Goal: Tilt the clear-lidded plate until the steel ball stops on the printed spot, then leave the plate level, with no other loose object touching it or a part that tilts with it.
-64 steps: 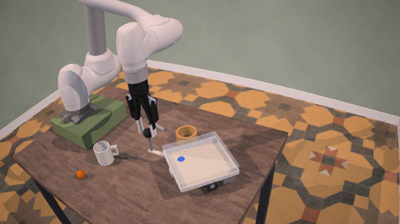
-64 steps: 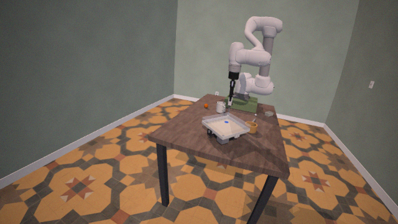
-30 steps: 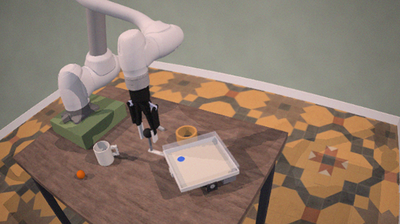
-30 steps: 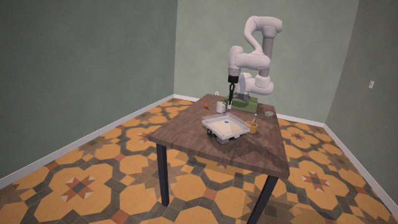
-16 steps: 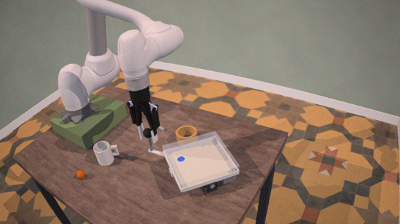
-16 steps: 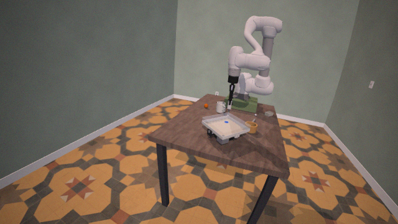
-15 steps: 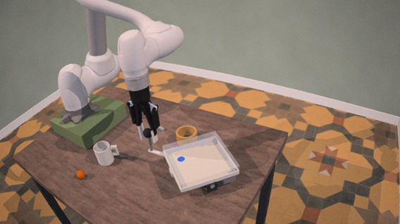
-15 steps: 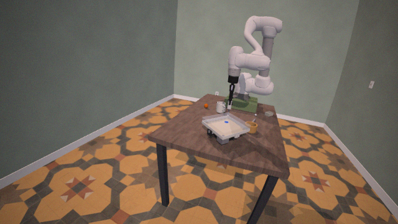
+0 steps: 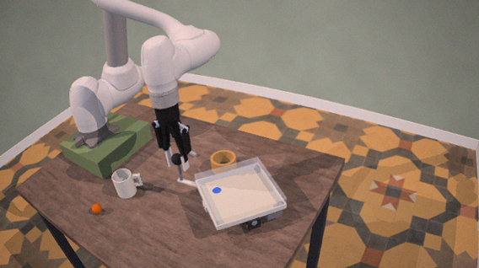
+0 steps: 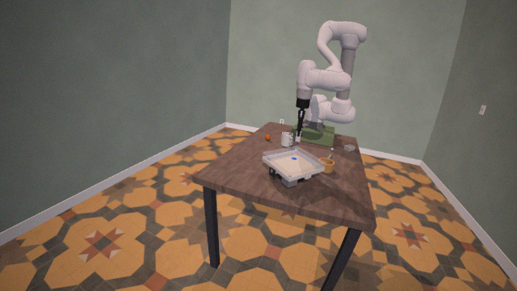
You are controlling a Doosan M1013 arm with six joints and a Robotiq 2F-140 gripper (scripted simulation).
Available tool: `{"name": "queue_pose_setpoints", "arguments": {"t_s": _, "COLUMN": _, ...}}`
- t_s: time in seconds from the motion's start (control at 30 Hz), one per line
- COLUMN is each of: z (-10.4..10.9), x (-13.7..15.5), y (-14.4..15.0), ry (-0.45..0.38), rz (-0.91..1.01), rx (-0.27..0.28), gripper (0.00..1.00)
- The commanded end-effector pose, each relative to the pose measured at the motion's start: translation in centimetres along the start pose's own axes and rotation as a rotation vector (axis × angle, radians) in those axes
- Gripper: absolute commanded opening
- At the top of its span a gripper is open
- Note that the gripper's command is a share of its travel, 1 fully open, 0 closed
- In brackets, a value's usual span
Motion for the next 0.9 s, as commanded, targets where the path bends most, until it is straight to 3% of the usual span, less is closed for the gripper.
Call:
{"name": "queue_pose_setpoints", "arguments": {"t_s": 0.0, "z": 0.01, "x": 0.00, "y": 0.00, "ry": 0.000, "rz": 0.000, "rx": 0.000, "gripper": 0.36}}
{"name": "queue_pose_setpoints", "arguments": {"t_s": 0.43, "z": 0.01, "x": 0.00, "y": 0.00, "ry": 0.000, "rz": 0.000, "rx": 0.000, "gripper": 0.36}}
{"name": "queue_pose_setpoints", "arguments": {"t_s": 0.47, "z": 0.01, "x": 0.00, "y": 0.00, "ry": 0.000, "rz": 0.000, "rx": 0.000, "gripper": 0.00}}
{"name": "queue_pose_setpoints", "arguments": {"t_s": 0.87, "z": 0.01, "x": 0.00, "y": 0.00, "ry": 0.000, "rz": 0.000, "rx": 0.000, "gripper": 0.00}}
Point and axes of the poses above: the point where the finger pads meet when closed, its own z axis back along the fingers, its own y axis across the jaws, x = y × z, the point moved 6 cm from there along z, back along the fingers, and after that the axes turned 10 degrees about -z, right-handed, at the moved point
